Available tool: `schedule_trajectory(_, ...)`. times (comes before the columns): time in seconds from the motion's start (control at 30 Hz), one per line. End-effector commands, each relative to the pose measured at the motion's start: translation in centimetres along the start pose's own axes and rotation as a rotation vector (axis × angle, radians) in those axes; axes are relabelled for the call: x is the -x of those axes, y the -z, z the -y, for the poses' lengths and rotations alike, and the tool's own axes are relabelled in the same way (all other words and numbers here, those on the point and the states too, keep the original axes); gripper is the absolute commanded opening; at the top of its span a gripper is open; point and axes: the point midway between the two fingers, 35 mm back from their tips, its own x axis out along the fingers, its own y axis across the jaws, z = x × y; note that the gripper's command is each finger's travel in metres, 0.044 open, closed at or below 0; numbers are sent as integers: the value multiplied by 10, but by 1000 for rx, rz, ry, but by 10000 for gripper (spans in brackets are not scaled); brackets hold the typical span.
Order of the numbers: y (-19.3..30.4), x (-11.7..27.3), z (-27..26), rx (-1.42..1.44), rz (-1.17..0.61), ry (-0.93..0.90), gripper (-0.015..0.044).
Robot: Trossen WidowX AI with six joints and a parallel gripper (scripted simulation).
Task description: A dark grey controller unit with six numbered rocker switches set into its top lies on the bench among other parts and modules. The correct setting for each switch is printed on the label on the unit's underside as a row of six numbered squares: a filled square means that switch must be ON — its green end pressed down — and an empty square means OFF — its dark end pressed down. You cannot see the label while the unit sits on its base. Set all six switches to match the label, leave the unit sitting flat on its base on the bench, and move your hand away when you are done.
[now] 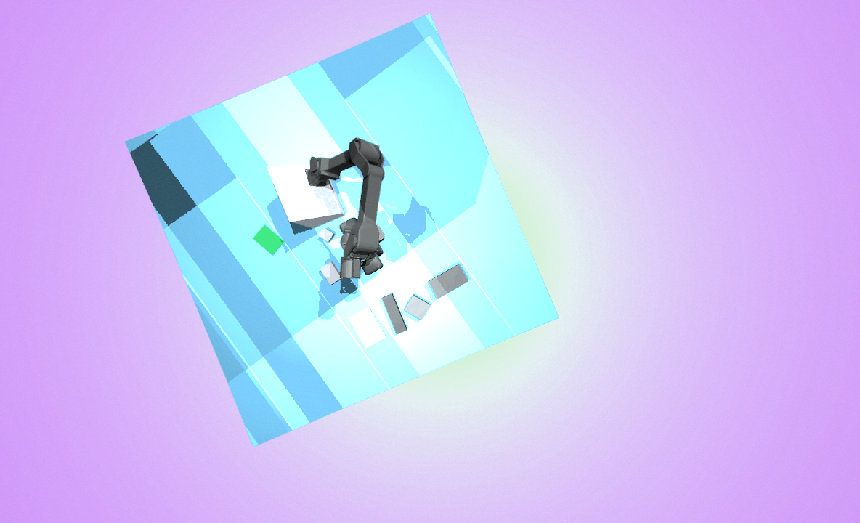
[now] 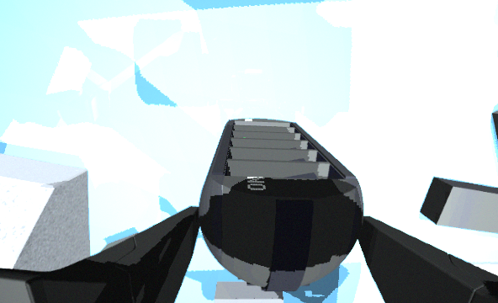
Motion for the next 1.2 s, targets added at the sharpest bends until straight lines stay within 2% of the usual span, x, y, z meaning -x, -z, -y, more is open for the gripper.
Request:
schedule_trajectory(0.0,4,-7,-1,4,0,-25,338)
schedule_trajectory(1.17,32,-12,-2,5,-1,-24,338)
